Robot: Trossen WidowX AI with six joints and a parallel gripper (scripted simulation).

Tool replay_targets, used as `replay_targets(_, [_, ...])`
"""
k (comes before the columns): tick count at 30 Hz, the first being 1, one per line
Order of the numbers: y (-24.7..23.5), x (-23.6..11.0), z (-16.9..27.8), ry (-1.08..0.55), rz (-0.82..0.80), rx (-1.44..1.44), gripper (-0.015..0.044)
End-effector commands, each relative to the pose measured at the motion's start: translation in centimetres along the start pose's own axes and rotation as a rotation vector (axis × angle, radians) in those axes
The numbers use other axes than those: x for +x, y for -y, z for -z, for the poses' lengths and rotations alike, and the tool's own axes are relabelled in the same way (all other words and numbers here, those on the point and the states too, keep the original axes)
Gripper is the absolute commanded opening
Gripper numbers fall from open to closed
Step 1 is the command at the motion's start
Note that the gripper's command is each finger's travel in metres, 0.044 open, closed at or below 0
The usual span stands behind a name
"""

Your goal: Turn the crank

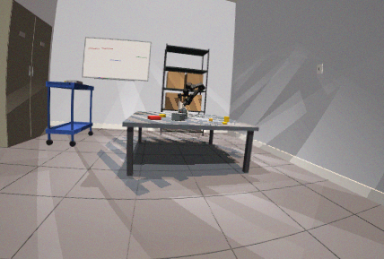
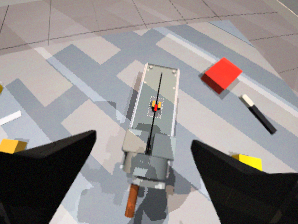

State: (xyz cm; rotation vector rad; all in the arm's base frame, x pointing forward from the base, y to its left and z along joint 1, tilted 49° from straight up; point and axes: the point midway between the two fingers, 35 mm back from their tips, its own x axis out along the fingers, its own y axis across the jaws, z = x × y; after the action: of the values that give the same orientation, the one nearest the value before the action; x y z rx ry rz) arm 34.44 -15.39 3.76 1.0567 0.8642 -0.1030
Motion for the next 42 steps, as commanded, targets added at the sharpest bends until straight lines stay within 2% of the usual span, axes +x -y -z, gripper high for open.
replay_targets(1, [0.6, 0.9, -0.8, -0.023, -0.027, -0.009, 0.044])
replay_targets(11, [2.3, 3.1, -3.0, -0.054, -0.093, -0.035, 0.044])
replay_targets(20, [3.1, 8.4, 0.4, -0.061, -0.115, -0.041, 0.044])
replay_targets(38, [3.1, 8.4, 0.4, -0.061, -0.115, -0.041, 0.044])
replay_targets(42, [3.1, 7.1, -1.0, -0.062, -0.114, -0.044, 0.044])
